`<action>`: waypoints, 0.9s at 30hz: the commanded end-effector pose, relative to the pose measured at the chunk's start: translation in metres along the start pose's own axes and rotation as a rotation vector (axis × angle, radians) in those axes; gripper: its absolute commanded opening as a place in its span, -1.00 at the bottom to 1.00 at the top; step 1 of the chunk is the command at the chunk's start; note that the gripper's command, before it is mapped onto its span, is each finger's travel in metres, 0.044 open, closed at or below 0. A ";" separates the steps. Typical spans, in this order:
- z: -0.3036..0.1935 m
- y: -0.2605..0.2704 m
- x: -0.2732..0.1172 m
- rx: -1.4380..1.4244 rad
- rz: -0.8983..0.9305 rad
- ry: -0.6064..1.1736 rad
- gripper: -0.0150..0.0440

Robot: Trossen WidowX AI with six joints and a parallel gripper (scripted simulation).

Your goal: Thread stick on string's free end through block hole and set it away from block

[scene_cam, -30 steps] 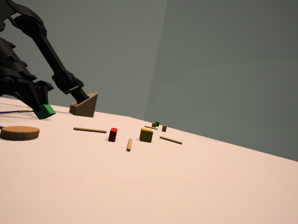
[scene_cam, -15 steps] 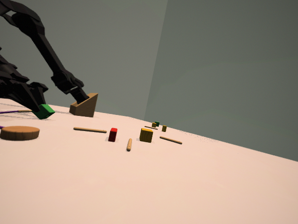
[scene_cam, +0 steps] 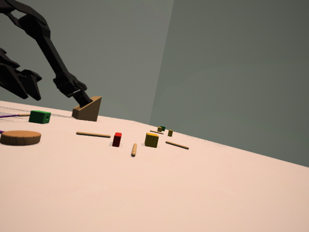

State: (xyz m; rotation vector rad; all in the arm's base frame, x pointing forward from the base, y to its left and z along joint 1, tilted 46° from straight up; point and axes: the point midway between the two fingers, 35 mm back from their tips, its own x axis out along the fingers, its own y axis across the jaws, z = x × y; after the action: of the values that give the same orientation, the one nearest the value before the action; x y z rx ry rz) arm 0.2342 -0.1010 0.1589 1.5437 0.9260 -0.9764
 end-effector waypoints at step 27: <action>-0.013 -0.017 0.022 -1.221 -0.400 -0.167 1.00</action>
State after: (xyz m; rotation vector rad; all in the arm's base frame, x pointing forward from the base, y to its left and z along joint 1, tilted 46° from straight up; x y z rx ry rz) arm 0.2294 -0.0912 0.1546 0.9490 1.1422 -0.8044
